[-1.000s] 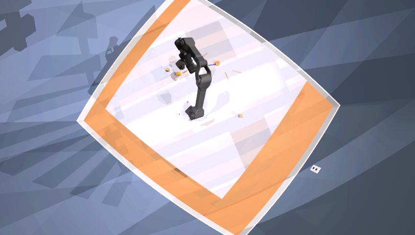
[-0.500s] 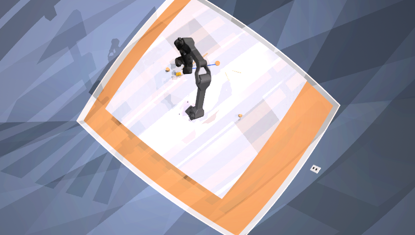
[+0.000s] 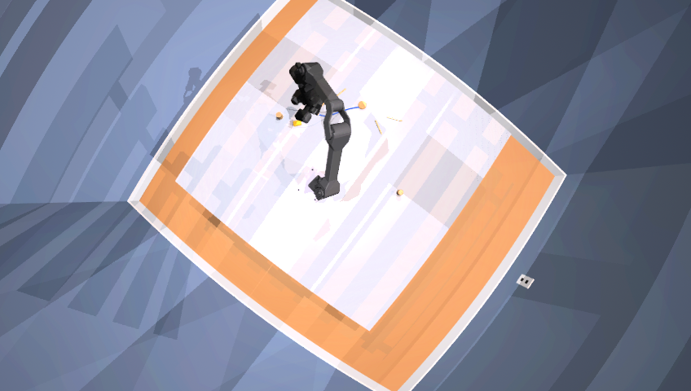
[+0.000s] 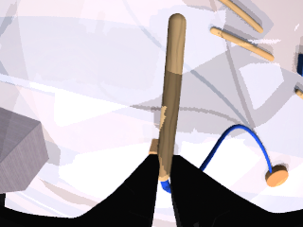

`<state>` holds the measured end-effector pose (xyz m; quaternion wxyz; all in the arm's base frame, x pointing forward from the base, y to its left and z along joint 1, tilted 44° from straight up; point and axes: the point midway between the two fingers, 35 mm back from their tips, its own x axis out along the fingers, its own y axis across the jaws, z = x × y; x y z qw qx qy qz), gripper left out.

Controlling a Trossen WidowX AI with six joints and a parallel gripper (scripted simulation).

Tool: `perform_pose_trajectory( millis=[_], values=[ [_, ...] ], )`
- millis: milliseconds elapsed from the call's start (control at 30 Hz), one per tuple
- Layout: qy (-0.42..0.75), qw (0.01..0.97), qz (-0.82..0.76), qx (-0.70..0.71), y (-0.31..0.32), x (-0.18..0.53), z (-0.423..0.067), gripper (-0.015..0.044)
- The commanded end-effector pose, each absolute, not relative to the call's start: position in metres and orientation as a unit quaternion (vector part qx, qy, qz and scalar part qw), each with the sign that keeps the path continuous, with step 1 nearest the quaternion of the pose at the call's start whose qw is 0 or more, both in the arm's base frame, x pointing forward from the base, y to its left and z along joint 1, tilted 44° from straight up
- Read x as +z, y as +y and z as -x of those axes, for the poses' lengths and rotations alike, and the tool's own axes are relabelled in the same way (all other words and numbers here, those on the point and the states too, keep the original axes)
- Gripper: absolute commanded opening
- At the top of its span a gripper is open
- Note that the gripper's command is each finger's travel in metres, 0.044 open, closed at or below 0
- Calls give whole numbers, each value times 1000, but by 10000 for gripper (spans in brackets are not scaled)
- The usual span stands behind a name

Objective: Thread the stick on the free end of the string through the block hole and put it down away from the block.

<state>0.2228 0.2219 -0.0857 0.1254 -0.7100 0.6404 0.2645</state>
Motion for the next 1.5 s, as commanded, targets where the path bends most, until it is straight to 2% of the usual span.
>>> perform_pose_trajectory(
  millis=[0, 733, 1467],
  values=[
    [654, 166, 704, 223, 222, -85, -223, 0],
    [683, 419, 597, -38, 223, -87, -224, 0],
    [613, 615, 403, -289, 225, -88, -224, 0]
  ],
)
